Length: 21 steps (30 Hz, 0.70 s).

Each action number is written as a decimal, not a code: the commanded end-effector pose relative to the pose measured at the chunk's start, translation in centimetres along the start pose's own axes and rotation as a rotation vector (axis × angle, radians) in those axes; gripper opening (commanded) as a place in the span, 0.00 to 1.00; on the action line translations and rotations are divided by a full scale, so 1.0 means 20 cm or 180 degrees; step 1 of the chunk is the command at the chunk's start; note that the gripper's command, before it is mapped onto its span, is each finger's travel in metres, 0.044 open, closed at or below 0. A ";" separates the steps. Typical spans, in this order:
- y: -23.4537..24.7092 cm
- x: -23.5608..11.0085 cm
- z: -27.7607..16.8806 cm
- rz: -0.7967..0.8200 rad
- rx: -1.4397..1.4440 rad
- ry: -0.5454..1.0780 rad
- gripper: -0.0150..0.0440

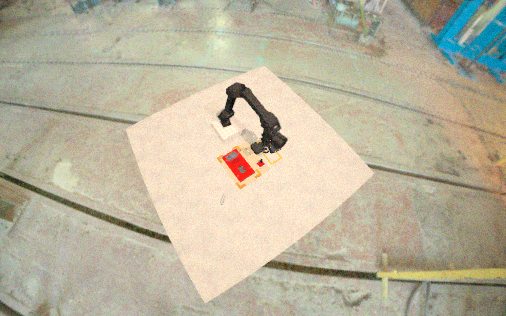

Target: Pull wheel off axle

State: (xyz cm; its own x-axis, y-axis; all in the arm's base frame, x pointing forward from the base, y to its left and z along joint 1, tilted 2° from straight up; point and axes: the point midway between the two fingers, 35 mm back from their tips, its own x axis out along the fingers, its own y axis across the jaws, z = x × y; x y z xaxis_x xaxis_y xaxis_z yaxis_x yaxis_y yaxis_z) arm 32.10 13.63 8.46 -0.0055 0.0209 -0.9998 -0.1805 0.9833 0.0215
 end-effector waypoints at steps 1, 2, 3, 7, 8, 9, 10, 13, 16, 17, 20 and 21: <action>0.06 0.00 -0.04 0.0002 0.0009 0.0002 0.25; 0.08 0.00 -0.05 0.0002 0.0009 0.0001 0.25; 0.10 0.00 -0.06 0.0003 0.0010 0.0000 0.25; 0.16 -0.01 -0.10 0.0005 0.0011 -0.0002 0.25; 0.18 -0.01 -0.11 0.0006 0.0011 -0.0003 0.25; 0.19 -0.01 -0.12 0.0006 0.0011 -0.0004 0.25; 0.21 -0.01 -0.13 0.0007 0.0011 -0.0004 0.25; 0.25 -0.02 -0.16 0.0009 0.0012 -0.0006 0.25; 0.27 -0.02 -0.18 0.0010 0.0013 -0.0007 0.25; 0.27 -0.02 -0.18 0.0010 0.0013 -0.0007 0.25; 0.28 0.01 -0.18 0.0010 0.0013 -0.0007 0.25; 0.28 0.02 -0.18 0.0010 0.0013 -0.0007 0.25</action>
State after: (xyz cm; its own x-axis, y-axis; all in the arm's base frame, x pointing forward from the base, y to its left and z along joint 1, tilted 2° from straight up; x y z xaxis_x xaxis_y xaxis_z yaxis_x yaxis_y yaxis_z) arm 27.90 18.40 8.78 0.0027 0.0269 -0.9996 -0.1814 0.9831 0.0260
